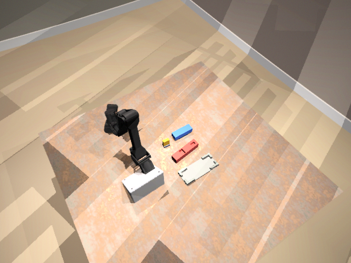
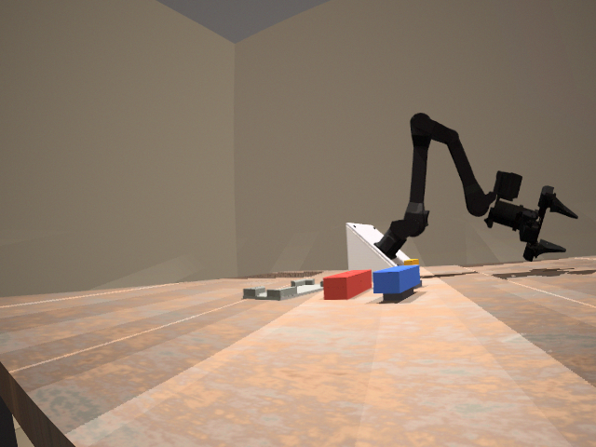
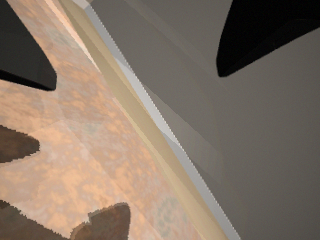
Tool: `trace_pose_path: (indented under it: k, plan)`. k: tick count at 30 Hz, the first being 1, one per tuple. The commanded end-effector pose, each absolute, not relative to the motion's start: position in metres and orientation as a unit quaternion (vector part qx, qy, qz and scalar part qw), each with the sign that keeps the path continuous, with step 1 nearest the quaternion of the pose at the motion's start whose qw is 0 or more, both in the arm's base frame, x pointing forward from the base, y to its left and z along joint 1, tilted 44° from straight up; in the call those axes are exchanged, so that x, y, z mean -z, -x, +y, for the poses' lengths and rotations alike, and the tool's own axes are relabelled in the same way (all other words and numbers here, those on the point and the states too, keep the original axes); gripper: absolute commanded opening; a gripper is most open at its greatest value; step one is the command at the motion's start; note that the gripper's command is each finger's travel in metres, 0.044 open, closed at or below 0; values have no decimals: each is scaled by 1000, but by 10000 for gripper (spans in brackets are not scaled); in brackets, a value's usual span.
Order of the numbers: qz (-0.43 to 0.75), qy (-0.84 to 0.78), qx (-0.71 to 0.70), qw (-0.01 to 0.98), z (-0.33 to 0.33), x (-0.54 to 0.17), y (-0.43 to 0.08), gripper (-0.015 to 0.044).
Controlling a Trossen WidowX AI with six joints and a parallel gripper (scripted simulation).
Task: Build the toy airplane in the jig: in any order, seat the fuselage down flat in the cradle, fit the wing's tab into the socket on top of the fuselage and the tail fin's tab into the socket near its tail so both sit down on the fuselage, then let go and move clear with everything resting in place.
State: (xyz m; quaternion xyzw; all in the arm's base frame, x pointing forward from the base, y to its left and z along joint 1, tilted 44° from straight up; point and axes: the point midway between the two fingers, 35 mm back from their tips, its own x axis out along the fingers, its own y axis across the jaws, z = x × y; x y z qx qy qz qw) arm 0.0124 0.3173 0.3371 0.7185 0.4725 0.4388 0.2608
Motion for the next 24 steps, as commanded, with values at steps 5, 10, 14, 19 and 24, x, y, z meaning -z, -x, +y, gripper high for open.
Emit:
trace_pose_path:
  k: [5,10,14,19,24]
  plan:
    - [328,-668,-426,514,325,-323,-124,440]
    - [285,-595,-377,650,315,-297,-188,440]
    - [239,-590,-339,693,287,-305,-232,440]
    - [245,-523,-298,760,274,-279,-265,440]
    - [265,-434,-238,828,242,-245,-306,440]
